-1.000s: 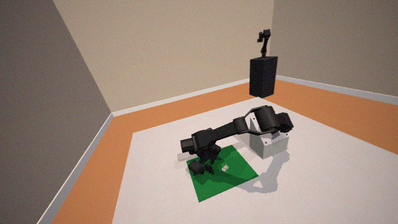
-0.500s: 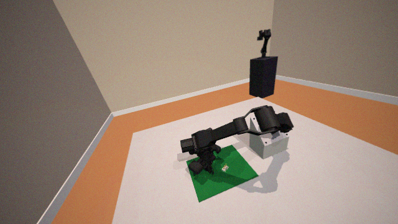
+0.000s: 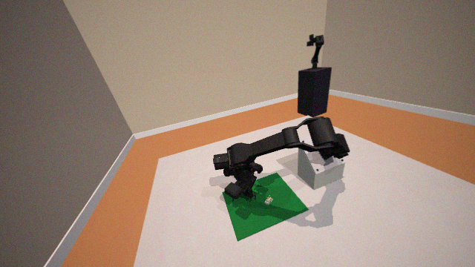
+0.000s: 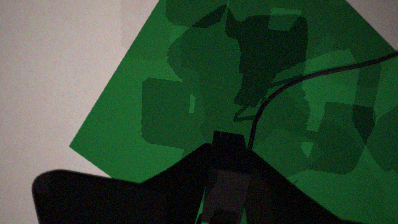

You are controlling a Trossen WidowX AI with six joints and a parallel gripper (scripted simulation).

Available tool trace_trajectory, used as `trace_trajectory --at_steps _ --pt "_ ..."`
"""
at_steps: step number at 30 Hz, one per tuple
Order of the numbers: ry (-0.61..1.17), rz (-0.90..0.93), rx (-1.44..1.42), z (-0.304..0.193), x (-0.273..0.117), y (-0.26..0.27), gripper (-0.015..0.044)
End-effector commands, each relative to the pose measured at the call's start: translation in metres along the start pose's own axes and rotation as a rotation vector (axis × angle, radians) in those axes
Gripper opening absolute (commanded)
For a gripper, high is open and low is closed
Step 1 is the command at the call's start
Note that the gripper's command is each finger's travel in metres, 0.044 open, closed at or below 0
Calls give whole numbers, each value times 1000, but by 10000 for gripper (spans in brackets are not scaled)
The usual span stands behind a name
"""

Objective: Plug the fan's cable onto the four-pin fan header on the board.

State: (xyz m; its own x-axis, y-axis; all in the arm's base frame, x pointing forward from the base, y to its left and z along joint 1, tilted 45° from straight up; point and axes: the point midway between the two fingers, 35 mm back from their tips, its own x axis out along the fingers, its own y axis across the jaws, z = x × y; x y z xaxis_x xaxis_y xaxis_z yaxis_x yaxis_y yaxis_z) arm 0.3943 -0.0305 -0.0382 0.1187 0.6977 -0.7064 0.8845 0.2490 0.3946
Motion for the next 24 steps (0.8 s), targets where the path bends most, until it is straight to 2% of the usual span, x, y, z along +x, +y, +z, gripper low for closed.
trace_trajectory --at_steps 1,24 --pt "-3 -2 -107 -5 -2 -4 0" --pt "0 -4 -893 -40 -1 -31 0"
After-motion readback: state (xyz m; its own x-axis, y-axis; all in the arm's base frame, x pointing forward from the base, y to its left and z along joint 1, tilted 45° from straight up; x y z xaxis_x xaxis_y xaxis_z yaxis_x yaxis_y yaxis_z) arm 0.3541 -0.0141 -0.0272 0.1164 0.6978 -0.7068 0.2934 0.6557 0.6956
